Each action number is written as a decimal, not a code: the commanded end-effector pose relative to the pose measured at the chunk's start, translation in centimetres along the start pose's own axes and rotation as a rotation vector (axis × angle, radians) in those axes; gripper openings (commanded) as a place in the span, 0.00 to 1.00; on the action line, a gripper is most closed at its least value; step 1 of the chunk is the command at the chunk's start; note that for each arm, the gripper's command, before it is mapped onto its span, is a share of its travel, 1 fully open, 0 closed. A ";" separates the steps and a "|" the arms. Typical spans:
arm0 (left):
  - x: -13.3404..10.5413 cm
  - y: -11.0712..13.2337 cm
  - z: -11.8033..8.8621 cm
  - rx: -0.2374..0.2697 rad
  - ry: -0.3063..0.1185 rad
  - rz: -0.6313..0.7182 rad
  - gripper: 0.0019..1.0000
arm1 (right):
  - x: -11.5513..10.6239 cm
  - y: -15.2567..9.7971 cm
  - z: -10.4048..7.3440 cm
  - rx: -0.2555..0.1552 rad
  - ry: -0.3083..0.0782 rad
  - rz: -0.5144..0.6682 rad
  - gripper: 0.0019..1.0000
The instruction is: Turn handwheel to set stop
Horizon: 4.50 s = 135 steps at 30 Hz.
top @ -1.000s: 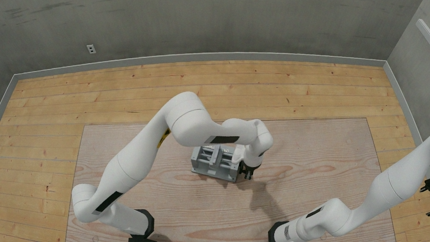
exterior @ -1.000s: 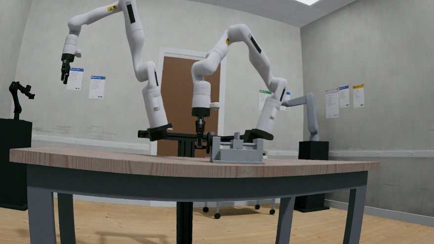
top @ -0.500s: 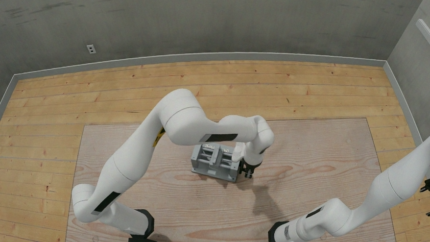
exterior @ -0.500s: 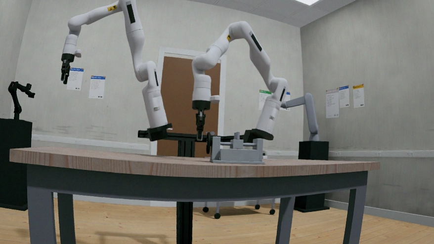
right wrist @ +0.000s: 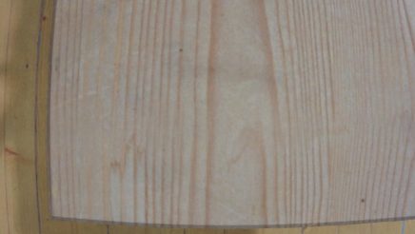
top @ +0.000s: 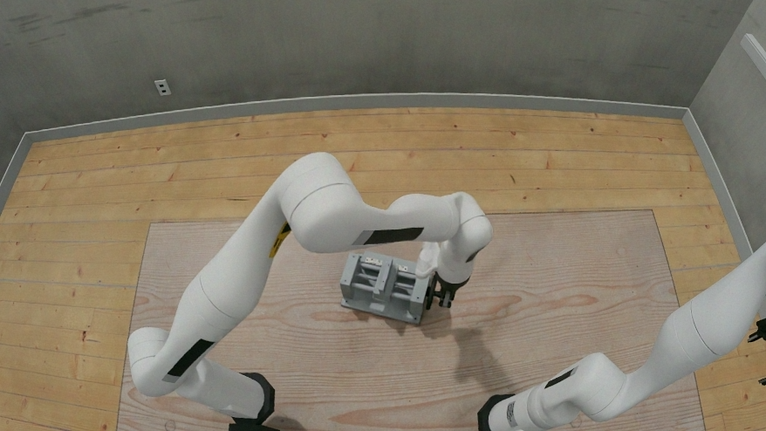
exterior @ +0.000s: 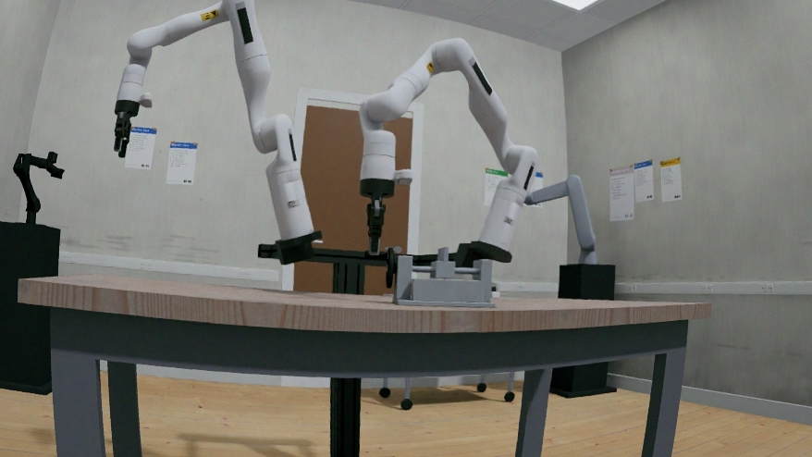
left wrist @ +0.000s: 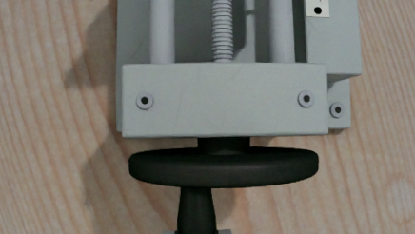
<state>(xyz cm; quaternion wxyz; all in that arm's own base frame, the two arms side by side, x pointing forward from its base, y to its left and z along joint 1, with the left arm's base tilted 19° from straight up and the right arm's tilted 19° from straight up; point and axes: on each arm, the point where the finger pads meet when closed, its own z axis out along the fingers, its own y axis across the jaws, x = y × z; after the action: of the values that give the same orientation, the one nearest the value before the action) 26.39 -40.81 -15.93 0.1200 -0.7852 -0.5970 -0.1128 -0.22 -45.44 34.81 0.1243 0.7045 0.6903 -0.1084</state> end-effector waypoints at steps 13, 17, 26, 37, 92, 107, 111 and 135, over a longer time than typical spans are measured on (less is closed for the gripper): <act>0.0 3.0 0.1 -0.004 0.000 0.005 0.16 | 0.1 -0.1 -0.1 0.004 0.005 -0.012 1.00; 0.0 3.4 0.4 -0.004 0.000 0.005 0.16 | 0.1 -0.1 -0.1 0.004 0.005 -0.012 1.00; -0.3 4.6 2.8 -0.012 -0.010 0.005 0.16 | 0.1 -0.1 -0.1 0.004 0.005 -0.012 1.00; -0.1 3.5 4.8 -0.006 -0.005 0.006 0.16 | 0.1 -0.1 -0.1 0.004 0.005 -0.012 1.00; 0.0 -0.6 0.1 -0.007 -0.004 0.004 0.16 | 0.1 -0.1 -0.1 0.004 0.005 -0.012 1.00; 0.0 0.9 -0.7 -0.007 -0.004 0.004 0.16 | 0.1 -0.1 -0.1 0.004 0.005 -0.012 1.00; 0.0 1.3 -0.6 -0.006 -0.002 0.004 0.16 | 0.1 -0.1 -0.1 0.004 0.005 -0.012 1.00; 0.0 3.0 0.1 -0.004 0.000 0.005 0.16 | 0.1 -0.1 -0.1 0.004 0.005 -0.012 1.00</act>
<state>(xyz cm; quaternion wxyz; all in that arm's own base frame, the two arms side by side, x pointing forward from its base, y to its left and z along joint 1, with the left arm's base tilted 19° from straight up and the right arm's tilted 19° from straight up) 28.89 -41.49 -16.11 0.1192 -0.7850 -0.5973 -0.1127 -0.22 -45.44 34.81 0.1243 0.7045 0.6903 -0.1084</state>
